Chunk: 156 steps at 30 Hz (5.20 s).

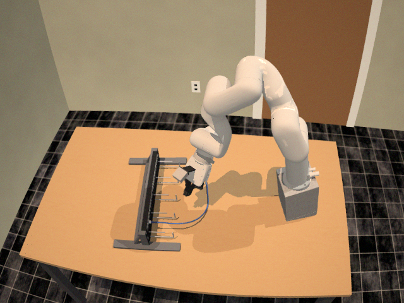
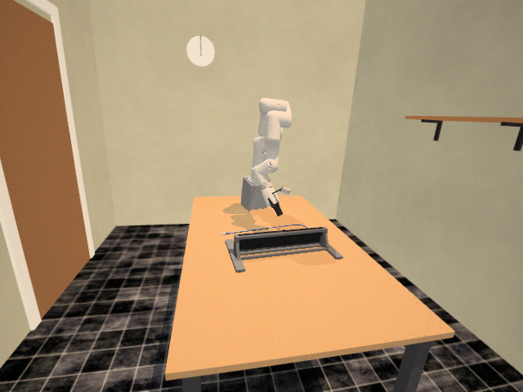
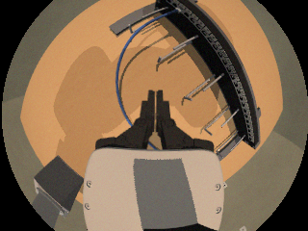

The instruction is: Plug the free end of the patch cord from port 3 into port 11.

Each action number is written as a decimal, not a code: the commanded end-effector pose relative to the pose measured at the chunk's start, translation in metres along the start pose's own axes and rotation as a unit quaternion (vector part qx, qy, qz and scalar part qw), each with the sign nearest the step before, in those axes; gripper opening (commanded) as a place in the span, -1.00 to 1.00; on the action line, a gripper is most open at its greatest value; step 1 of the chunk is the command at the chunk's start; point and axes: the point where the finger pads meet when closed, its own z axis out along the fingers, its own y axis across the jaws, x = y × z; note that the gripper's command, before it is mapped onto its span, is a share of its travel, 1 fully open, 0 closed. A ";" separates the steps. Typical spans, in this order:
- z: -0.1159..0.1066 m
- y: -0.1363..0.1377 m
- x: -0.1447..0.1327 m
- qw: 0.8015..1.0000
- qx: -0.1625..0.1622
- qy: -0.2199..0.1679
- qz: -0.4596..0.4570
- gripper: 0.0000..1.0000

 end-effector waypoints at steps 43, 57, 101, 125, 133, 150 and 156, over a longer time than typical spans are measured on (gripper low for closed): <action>-0.019 -0.060 0.113 0.888 -0.279 0.145 0.336 -1.00; 0.009 -0.040 0.115 0.888 -0.280 0.145 0.337 -1.00; 0.094 0.023 0.122 0.888 -0.280 0.145 0.337 -1.00; 0.094 0.023 0.122 0.888 -0.280 0.145 0.337 -1.00; 0.092 0.021 0.122 0.888 -0.280 0.145 0.337 -1.00; 0.009 -0.040 0.115 0.888 -0.280 0.145 0.337 -1.00; -0.015 -0.058 0.113 0.888 -0.280 0.145 0.337 -1.00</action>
